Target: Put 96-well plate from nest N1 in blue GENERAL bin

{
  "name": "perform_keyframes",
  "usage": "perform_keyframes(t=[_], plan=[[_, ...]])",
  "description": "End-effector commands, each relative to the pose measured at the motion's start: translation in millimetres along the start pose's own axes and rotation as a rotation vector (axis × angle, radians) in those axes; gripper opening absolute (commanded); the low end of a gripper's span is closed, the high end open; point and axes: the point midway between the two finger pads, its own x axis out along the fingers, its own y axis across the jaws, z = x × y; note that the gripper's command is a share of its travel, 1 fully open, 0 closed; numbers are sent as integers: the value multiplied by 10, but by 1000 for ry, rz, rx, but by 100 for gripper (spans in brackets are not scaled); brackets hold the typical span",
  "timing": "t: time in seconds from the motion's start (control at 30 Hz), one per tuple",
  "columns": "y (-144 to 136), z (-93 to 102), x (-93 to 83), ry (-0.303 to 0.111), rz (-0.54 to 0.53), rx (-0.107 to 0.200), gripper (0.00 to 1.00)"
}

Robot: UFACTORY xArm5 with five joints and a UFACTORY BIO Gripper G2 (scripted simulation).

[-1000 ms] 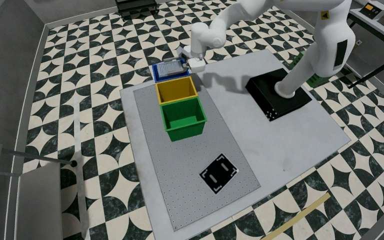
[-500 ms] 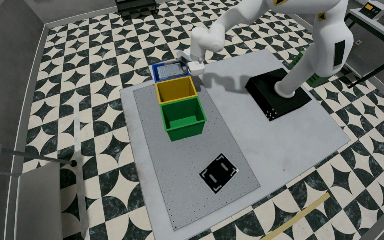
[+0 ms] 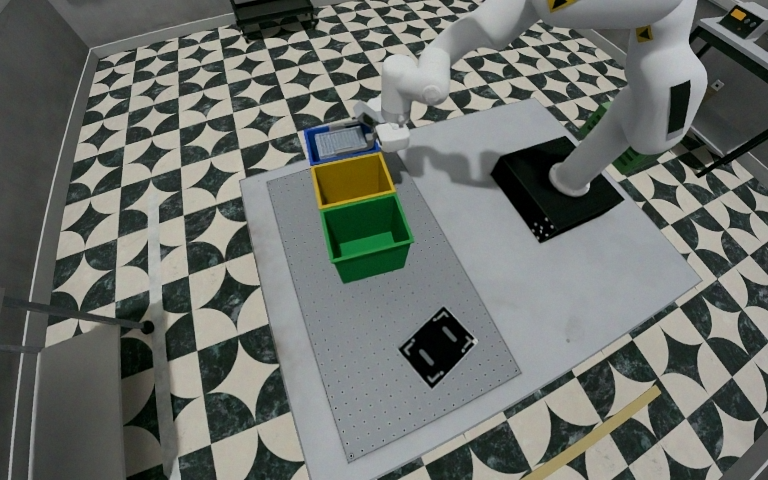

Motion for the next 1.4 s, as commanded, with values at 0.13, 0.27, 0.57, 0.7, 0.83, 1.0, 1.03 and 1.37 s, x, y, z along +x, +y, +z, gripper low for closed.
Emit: perform_keyframes(t=[0.13,0.27,0.57,0.7,0.83,1.0,1.03,1.37], plan=[[-4,21,9,-4,0,-2,18],[-4,21,9,-4,0,-2,18],[-4,21,9,-4,0,-2,18],[-4,21,9,-4,0,-2,18],[-4,21,9,-4,0,-2,18],[-4,21,9,-4,0,-2,18],[-4,21,9,-4,0,-2,18],[-4,104,9,-4,0,-2,18]])
